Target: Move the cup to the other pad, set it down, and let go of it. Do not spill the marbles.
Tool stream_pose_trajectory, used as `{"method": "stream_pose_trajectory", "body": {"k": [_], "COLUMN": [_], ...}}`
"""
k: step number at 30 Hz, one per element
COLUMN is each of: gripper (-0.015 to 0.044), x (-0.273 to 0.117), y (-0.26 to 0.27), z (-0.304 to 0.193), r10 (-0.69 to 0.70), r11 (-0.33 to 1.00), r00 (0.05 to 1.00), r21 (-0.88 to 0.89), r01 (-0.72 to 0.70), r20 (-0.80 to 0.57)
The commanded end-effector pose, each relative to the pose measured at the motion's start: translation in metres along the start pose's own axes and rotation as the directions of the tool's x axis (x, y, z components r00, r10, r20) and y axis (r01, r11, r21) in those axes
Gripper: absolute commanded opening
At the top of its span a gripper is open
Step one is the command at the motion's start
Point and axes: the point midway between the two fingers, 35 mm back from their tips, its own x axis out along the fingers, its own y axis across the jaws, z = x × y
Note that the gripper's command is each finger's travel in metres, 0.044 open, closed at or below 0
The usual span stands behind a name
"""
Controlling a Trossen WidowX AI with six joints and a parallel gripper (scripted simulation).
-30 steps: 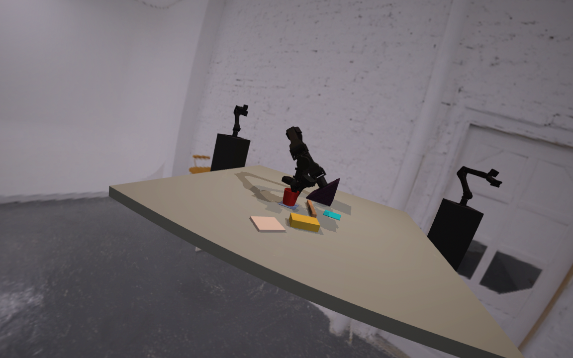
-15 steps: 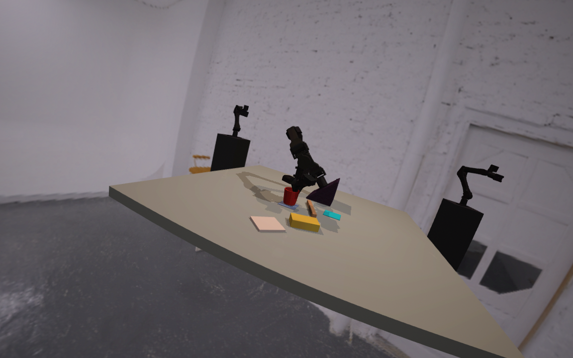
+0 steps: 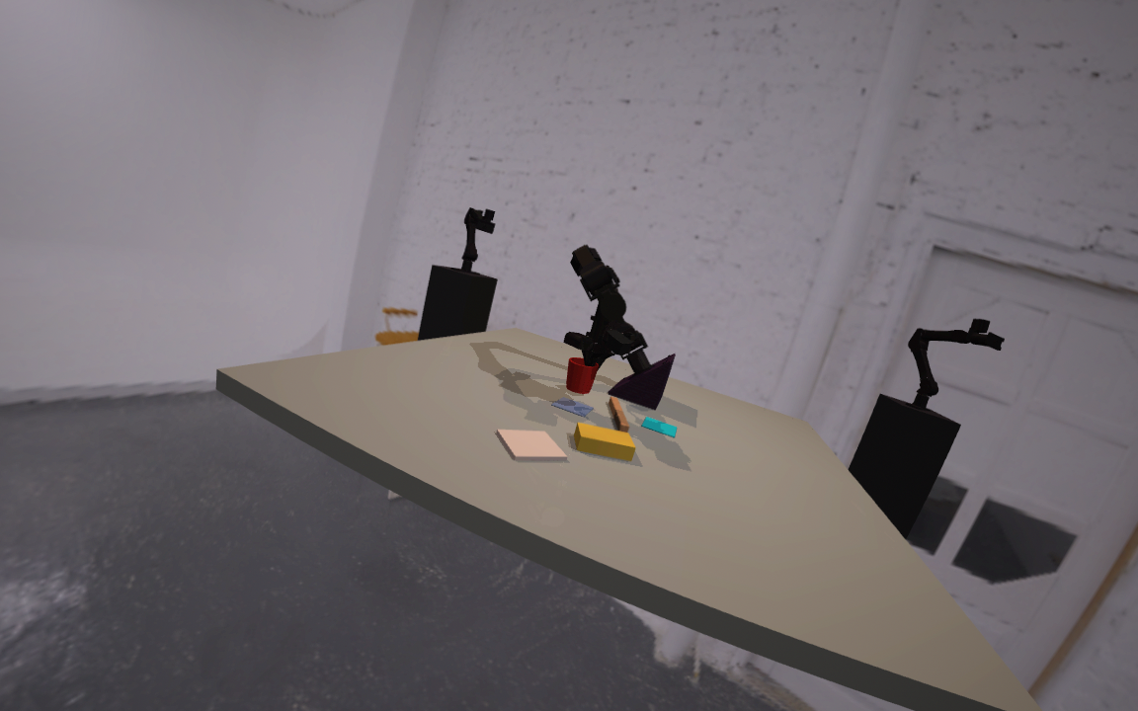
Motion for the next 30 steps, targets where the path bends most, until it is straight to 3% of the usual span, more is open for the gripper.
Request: {"method": "stream_pose_trajectory", "body": {"k": [1, 30], "gripper": [0.0, 0.0], "x": [-0.003, -0.002], "y": [0.0, 0.023], "z": [0.0, 0.021], "r10": [0.004, 0.005], "r11": [1.0, 1.0], "r00": [1.0, 1.0], "r21": [0.003, 0.002], "r01": [-0.004, -0.005], "r20": [0.0, 0.002]}}
